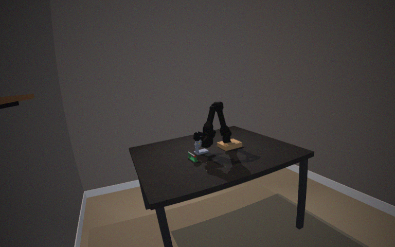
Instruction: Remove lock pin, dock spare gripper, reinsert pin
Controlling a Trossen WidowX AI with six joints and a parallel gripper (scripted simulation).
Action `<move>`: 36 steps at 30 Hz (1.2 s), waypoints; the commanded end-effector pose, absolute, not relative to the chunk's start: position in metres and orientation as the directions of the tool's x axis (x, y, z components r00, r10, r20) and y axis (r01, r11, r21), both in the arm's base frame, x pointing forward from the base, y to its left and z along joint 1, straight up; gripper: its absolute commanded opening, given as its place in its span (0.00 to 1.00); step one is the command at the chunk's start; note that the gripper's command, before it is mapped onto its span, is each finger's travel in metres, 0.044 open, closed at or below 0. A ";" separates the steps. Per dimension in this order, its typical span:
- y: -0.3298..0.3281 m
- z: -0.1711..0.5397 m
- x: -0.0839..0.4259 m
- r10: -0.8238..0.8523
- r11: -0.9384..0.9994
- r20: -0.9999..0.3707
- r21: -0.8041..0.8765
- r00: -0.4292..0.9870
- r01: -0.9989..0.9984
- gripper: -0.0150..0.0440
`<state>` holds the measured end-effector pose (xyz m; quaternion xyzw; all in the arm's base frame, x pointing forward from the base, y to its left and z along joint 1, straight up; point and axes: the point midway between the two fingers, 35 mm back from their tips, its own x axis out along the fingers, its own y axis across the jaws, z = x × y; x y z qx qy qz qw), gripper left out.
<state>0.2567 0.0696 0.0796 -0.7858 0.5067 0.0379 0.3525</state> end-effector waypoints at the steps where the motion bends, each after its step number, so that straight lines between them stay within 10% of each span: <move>1: 0.070 0.079 0.257 -0.768 -0.235 -0.419 -0.519 0.484 -0.822 0.88; 4: 0.070 0.079 0.257 -0.768 -0.235 -0.419 -0.519 0.484 -0.822 1.00; 36: 0.058 0.131 0.224 -0.780 -0.256 -0.402 -0.495 0.479 -0.831 1.00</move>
